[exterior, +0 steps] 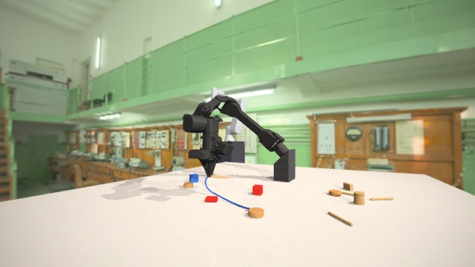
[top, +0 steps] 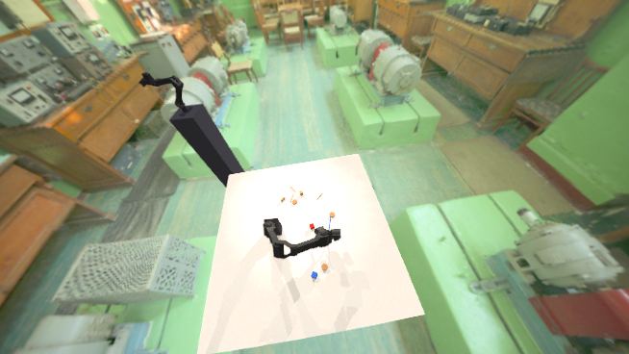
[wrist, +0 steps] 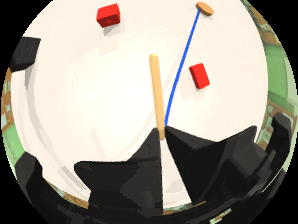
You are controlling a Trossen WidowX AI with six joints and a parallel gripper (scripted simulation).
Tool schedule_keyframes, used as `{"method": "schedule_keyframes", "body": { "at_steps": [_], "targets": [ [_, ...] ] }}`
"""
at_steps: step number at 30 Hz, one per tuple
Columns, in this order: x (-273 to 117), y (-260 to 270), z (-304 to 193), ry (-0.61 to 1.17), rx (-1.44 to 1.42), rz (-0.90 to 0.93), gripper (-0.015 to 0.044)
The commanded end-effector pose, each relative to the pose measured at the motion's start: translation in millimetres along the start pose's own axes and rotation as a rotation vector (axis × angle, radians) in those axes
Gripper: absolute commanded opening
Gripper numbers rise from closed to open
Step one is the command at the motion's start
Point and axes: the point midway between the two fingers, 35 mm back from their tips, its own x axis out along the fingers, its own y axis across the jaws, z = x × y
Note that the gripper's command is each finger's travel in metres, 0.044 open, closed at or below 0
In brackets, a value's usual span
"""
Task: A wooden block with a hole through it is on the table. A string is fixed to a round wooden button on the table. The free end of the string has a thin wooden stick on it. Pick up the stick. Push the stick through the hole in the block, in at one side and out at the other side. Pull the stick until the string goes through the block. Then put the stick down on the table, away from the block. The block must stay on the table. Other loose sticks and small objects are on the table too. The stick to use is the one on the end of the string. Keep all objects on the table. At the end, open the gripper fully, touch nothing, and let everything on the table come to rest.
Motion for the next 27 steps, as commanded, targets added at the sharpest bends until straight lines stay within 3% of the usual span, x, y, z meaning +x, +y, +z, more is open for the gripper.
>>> {"method": "schedule_keyframes", "body": {
  "at_steps": [1, 27],
  "targets": [
    [0, 2, -8, 0.007, -0.003, 0.005, 0.0000],
    [13, 13, -10, 0.014, -0.004, 0.005, 0.0000]
  ]
}}
